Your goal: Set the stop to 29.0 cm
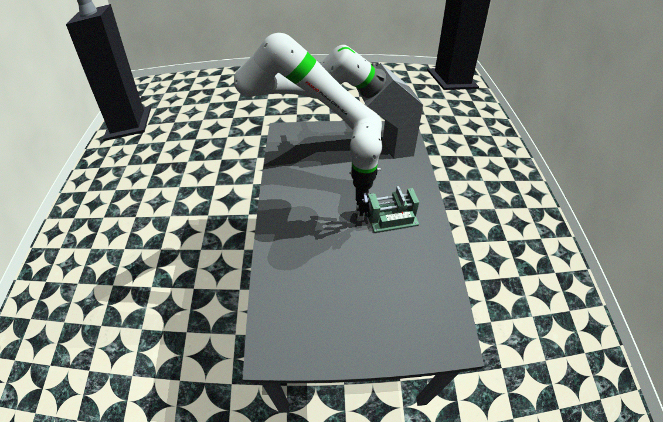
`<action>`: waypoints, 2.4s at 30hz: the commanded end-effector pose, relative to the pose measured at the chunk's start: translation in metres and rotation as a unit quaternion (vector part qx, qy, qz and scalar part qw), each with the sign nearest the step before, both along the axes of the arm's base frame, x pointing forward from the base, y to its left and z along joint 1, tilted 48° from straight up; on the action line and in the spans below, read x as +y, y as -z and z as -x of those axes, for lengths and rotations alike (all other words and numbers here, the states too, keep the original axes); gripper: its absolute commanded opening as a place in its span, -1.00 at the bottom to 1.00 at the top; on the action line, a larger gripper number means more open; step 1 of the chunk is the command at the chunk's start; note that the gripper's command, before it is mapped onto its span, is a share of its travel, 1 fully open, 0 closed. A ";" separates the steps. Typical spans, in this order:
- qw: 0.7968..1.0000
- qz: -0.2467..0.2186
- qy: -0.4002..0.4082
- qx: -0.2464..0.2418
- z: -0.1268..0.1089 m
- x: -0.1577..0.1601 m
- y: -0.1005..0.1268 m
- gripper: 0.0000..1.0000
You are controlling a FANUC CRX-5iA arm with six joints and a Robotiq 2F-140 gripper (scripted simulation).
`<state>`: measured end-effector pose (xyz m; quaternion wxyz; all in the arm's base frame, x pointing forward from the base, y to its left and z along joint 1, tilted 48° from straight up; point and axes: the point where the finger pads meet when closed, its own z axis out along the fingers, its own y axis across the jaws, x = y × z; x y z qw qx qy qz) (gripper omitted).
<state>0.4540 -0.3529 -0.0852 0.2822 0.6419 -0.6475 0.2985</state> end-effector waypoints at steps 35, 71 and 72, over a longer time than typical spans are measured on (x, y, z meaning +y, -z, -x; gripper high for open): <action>1.000 0.000 0.000 0.000 0.020 -0.007 0.007 -0.92; 1.000 0.000 0.000 0.000 0.025 -0.007 0.007 -0.92; 1.000 0.000 0.000 0.000 0.025 -0.007 0.007 -0.92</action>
